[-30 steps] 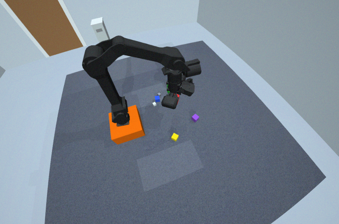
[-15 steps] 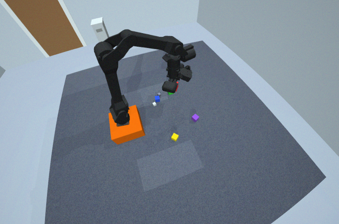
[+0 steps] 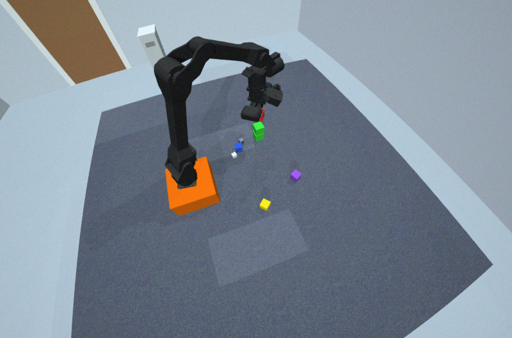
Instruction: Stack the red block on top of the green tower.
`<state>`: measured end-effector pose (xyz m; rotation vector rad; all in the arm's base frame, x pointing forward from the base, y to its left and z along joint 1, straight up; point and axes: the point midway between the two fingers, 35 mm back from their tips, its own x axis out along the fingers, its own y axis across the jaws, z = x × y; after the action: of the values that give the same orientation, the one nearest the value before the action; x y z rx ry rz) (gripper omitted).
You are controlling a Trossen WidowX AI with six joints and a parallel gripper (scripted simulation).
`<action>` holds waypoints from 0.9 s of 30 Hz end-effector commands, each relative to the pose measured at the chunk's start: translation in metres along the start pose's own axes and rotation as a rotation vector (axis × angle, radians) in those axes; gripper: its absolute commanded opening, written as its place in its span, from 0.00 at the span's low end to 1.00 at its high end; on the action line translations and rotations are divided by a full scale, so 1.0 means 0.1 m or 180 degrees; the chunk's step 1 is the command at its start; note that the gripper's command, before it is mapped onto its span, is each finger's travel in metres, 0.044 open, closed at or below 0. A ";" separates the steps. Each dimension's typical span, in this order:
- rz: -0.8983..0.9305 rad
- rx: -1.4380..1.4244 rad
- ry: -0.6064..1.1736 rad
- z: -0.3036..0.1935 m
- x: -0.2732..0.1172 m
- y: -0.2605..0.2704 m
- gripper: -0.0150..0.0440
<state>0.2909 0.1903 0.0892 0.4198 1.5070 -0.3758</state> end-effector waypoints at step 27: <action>-0.0023 0.0040 0.0001 -0.01 0.45 0.00 0.25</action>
<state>0.2915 0.1914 0.0451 0.4215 1.5105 -0.3859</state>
